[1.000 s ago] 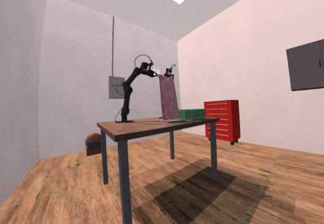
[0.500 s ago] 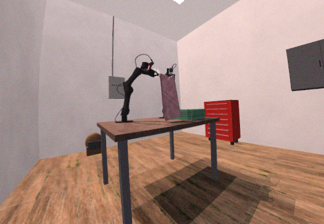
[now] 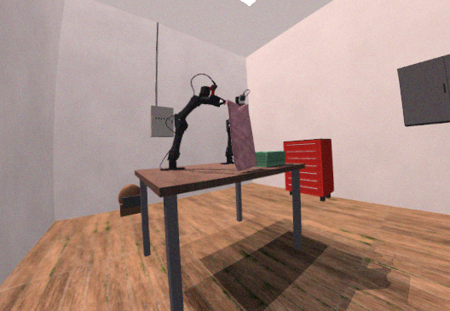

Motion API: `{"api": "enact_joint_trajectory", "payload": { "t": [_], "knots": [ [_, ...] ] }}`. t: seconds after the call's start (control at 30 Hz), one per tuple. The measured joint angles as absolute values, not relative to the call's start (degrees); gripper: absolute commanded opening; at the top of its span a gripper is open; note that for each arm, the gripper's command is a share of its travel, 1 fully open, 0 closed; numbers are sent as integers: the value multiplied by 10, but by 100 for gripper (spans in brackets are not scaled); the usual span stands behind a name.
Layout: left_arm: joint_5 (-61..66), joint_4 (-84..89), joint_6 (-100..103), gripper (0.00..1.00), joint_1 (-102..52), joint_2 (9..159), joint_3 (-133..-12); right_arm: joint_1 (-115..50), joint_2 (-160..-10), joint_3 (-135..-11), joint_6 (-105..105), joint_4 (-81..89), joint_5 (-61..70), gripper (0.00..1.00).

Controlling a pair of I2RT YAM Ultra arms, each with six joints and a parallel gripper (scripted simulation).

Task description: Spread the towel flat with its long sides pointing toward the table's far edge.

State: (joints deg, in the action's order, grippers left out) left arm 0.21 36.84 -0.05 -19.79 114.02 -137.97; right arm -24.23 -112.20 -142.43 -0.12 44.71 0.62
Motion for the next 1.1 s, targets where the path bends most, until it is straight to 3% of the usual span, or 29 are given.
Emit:
{"api": "enact_joint_trajectory", "payload": {
  "t": [0.23,0.5,0.87,1.1],
  "knots": [
    [2,261,-1,0,-196,1110,-1270,-236,-1150,-1448,-1,441,6,0],
    [1,184,-1,0,-196,1098,-1259,-236,-1148,-1459,-1,433,6,0],
    [1,-54,-1,0,-191,1138,-1128,-218,-1119,-1306,-1,273,6,0],
    [0,-121,-1,0,-191,1131,-1122,-219,-1105,-1282,-1,220,6,0]
  ]
}}
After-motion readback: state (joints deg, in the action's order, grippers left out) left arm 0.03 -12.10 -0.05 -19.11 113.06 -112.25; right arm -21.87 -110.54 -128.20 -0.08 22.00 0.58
